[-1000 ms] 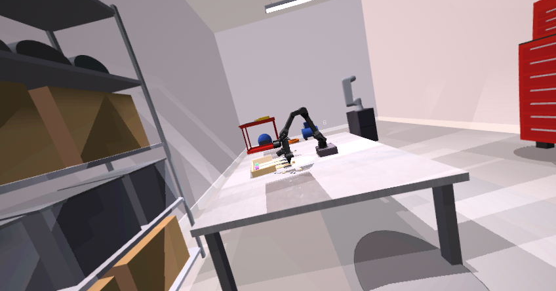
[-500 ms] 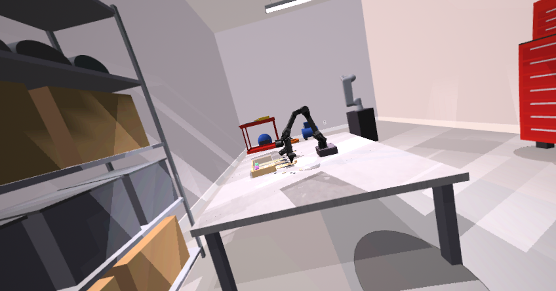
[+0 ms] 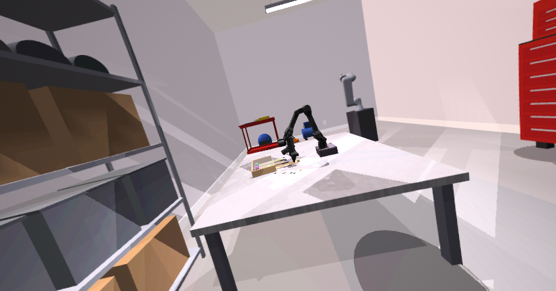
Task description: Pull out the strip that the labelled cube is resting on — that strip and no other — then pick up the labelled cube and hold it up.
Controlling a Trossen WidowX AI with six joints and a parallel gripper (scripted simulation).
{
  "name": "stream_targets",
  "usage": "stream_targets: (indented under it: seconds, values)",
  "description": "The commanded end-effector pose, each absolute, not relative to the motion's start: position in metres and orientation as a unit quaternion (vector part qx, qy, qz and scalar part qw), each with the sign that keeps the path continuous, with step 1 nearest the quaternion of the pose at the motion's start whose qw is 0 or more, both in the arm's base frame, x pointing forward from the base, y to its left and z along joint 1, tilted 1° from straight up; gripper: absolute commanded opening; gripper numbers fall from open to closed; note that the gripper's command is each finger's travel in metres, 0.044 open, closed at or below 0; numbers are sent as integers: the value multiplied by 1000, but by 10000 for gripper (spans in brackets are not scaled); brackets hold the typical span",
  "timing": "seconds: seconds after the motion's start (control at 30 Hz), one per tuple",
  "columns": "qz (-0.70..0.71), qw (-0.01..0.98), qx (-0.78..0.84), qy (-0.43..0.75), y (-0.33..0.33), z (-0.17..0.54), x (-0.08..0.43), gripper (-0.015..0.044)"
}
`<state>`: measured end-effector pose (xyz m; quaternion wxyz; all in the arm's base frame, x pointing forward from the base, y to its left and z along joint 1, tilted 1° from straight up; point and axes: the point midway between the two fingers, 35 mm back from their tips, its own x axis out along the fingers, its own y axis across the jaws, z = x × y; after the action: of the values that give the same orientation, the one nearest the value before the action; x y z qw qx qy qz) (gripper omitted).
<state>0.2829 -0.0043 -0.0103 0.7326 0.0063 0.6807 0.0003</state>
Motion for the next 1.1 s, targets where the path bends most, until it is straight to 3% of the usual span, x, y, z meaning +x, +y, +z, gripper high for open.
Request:
stream_targets:
  seconds: [0.0,1.07]
  values:
    - [-2,723,7,691,-4,-16,267,0]
    - [-2,721,7,693,-3,-18,223,0]
